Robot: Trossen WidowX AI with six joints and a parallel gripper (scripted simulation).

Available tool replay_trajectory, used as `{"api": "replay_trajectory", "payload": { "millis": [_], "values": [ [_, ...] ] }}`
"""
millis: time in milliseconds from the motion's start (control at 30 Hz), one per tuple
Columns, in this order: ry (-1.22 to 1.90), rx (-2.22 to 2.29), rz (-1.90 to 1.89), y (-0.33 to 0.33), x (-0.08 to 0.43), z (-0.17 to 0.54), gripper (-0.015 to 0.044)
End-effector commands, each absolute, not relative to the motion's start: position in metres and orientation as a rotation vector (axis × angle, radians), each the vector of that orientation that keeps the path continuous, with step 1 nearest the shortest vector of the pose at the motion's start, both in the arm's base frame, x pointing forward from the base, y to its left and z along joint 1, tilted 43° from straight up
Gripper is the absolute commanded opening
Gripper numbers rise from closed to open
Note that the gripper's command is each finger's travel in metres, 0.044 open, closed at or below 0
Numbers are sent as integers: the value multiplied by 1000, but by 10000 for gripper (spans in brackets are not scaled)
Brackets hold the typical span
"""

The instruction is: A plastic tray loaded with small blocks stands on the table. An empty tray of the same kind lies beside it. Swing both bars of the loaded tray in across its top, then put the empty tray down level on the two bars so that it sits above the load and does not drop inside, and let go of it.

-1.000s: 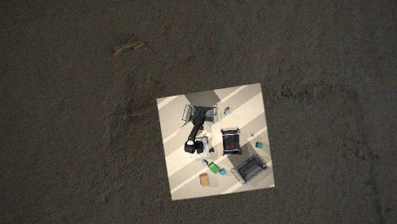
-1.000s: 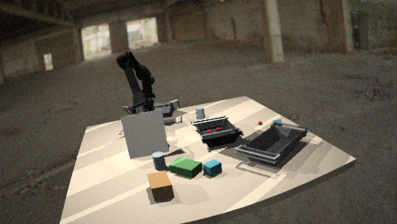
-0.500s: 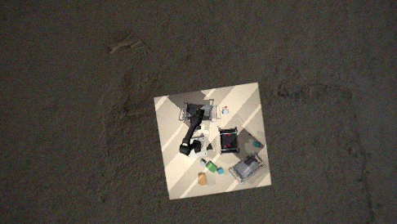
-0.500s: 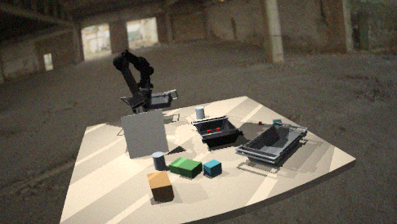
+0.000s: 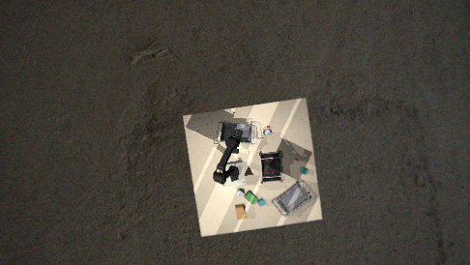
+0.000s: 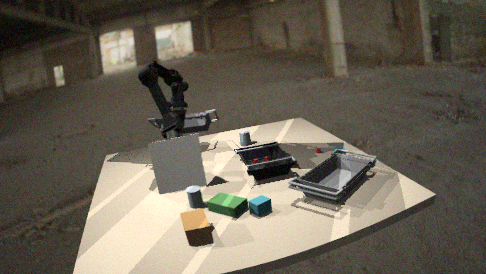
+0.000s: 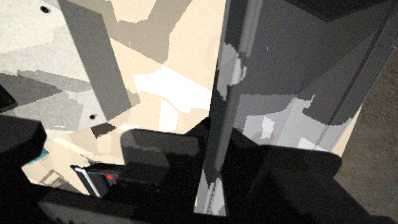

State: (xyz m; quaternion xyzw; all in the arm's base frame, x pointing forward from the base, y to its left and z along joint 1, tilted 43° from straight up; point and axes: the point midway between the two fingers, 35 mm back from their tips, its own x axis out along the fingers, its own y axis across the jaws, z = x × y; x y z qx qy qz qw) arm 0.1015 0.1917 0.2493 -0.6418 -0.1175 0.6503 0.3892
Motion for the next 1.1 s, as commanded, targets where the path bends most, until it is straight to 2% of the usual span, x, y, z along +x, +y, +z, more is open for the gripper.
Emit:
{"api": "replay_trajectory", "payload": {
  "millis": [0,600,1067],
  "values": [
    [-332,-1630,1627,191,101,258,0],
    [-330,-1630,1627,191,101,258,0],
    [-140,-1588,1625,189,143,242,0]
  ]
}}
